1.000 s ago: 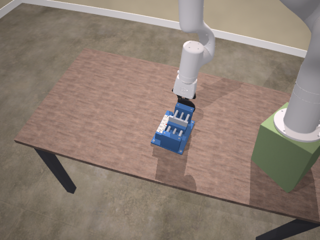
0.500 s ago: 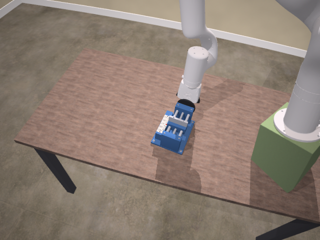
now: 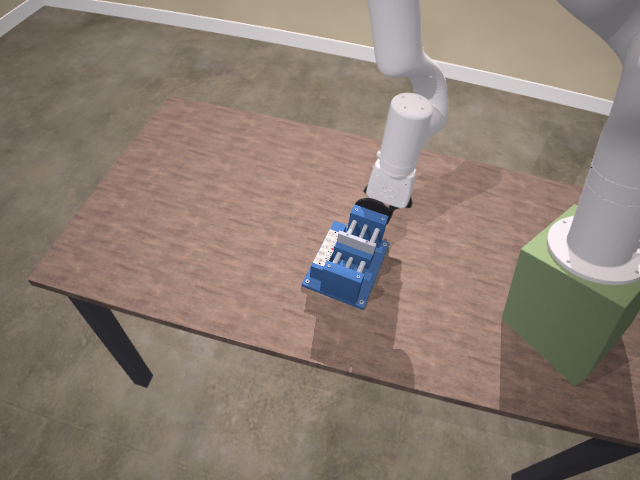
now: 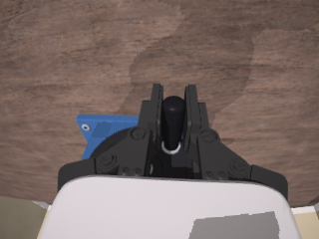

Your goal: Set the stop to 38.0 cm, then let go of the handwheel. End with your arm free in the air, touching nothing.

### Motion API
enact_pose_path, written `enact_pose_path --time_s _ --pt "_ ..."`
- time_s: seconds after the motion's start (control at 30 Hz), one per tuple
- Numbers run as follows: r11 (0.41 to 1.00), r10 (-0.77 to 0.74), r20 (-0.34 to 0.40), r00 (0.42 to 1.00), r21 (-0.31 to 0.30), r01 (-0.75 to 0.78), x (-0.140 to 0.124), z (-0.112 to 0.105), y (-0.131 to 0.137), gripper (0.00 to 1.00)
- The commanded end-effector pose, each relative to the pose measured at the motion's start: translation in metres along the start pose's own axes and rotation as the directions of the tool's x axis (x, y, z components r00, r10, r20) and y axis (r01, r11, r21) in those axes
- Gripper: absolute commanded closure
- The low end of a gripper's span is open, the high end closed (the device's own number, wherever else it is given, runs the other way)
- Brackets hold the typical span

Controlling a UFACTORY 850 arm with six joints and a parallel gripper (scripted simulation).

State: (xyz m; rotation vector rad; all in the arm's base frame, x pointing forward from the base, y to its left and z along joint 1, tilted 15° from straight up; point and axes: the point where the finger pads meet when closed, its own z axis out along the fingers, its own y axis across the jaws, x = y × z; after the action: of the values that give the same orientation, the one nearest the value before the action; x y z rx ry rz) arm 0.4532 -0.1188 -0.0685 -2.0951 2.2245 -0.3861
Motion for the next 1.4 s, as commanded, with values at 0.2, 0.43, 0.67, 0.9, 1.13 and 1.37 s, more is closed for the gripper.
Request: enact_pose_path --time_s 0.2,0.43,0.67,0.9,1.13,1.37 --pt "1.000 0.000 0.001 1.000 0.000 0.000 0.000 -0.023 0.010 0.94" --pt "1.000 0.000 0.001 1.000 0.000 0.000 0.000 -0.033 0.008 0.94" --pt "1.000 0.000 0.001 1.000 0.000 0.000 0.000 -0.046 0.000 0.94" --pt "1.000 0.000 0.001 1.000 0.000 0.000 0.000 -0.052 -0.008 0.94" --pt "1.000 0.000 0.001 1.000 0.000 0.000 0.000 -0.055 -0.016 0.94" --pt "1.000 0.000 0.001 1.000 0.000 0.000 0.000 -0.055 -0.025 0.94"
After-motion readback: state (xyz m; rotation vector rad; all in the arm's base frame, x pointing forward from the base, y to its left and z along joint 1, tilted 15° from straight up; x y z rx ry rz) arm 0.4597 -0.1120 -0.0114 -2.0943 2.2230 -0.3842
